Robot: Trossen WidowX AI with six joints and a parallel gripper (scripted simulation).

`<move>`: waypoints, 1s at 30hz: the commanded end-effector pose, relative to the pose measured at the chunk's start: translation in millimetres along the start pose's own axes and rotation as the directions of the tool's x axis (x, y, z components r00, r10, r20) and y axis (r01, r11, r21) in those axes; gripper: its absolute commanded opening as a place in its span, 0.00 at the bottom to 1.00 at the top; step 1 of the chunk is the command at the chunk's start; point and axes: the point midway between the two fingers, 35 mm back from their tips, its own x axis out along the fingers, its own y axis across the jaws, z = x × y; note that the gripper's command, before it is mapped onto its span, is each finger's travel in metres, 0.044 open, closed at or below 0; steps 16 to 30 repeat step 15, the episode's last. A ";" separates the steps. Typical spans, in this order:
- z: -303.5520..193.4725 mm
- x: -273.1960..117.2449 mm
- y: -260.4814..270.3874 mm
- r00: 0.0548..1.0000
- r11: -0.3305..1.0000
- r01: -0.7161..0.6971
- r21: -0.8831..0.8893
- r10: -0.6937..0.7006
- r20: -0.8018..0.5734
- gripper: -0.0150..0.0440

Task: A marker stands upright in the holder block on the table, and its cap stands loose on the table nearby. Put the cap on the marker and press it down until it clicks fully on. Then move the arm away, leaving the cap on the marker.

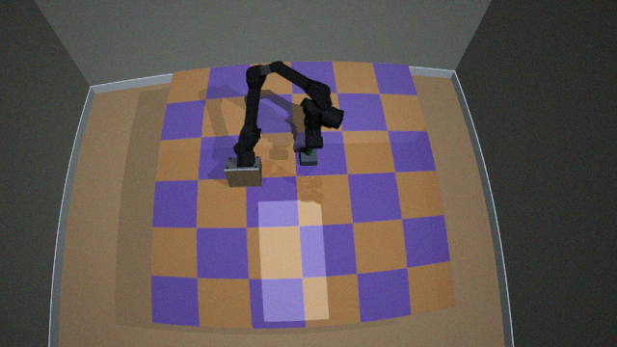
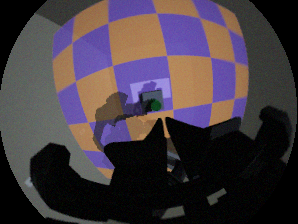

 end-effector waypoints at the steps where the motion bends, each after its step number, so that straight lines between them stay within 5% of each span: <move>1: -0.8 -2.5 -0.4 1.000 1.000 0.001 -0.004 -0.001 -0.007 0.43; 14: -0.8 -2.5 -0.4 1.000 1.000 0.001 -0.004 -0.001 -0.007 1.00; 30: -0.8 -2.5 -0.4 1.000 1.000 0.001 -0.004 -0.001 -0.007 1.00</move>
